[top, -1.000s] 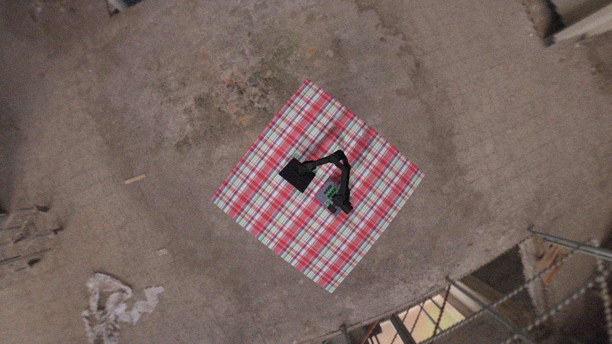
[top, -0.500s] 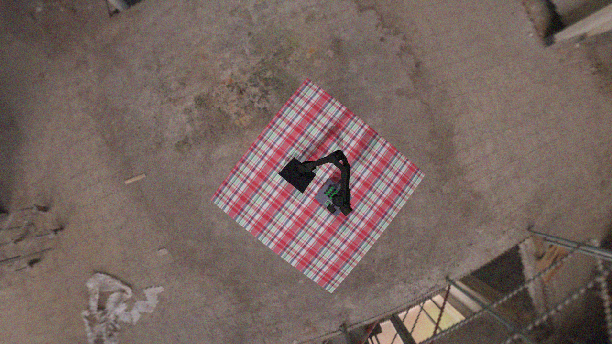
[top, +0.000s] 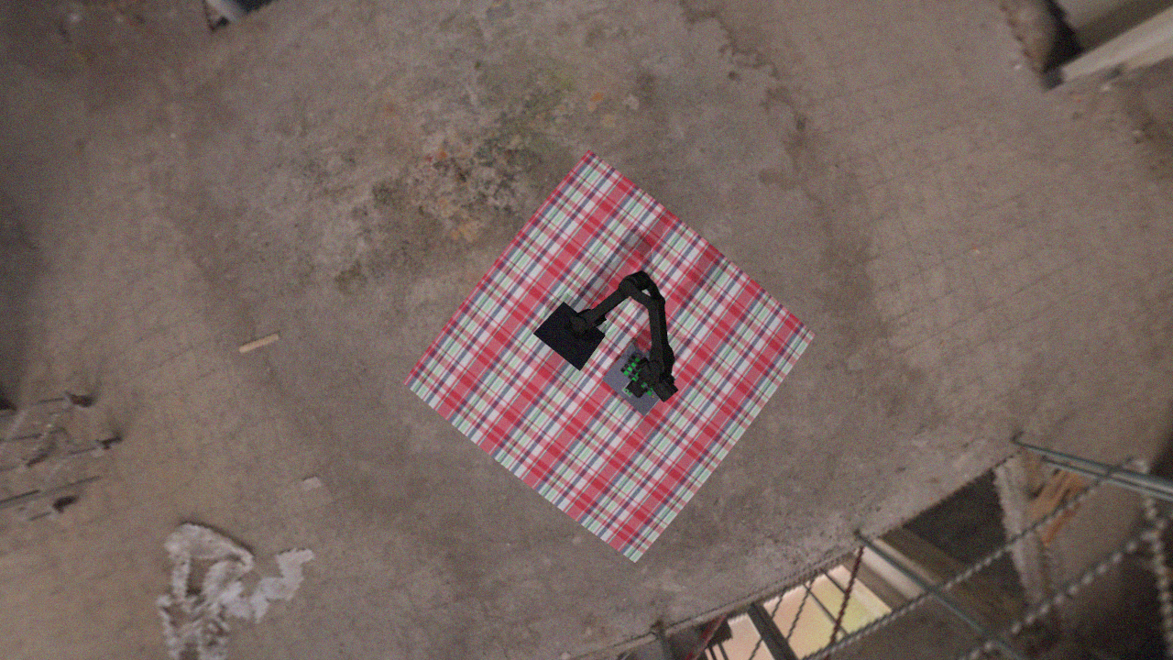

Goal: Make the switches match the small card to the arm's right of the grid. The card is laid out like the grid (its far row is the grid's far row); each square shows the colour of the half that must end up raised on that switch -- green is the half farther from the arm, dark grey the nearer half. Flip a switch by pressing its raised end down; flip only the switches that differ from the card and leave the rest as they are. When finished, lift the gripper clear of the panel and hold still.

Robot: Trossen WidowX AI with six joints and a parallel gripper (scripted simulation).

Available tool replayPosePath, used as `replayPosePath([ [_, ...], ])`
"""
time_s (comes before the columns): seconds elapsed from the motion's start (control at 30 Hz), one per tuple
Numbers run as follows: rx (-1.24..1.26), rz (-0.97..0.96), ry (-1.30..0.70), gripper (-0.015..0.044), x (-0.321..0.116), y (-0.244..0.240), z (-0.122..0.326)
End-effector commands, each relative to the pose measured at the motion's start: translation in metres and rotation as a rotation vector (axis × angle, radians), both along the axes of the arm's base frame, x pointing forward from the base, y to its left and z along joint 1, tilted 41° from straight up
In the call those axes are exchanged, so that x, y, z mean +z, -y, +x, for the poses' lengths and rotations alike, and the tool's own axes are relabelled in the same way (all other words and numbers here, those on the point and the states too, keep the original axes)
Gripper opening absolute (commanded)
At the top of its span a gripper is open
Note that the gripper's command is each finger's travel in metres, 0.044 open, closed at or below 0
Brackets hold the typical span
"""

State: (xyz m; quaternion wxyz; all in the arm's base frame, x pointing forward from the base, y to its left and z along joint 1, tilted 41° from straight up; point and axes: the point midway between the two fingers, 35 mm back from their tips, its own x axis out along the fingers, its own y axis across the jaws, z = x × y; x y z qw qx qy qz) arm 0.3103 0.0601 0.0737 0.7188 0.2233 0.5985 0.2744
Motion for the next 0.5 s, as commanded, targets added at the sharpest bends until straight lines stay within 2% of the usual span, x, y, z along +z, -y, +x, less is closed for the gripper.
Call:
replayPosePath([
  [0.0,-0.004,0.001,0.004,0.0,0.007,-0.008,-0.013],
  [0.1,-0.005,0.001,0.005,0.0,0.005,-0.01,-0.013],
  [0.23,-0.02,0.005,0.023,0.0,-0.017,-0.03,-0.009],
  [0.47,-0.021,0.006,0.024,0.0,-0.019,-0.032,-0.009],
])
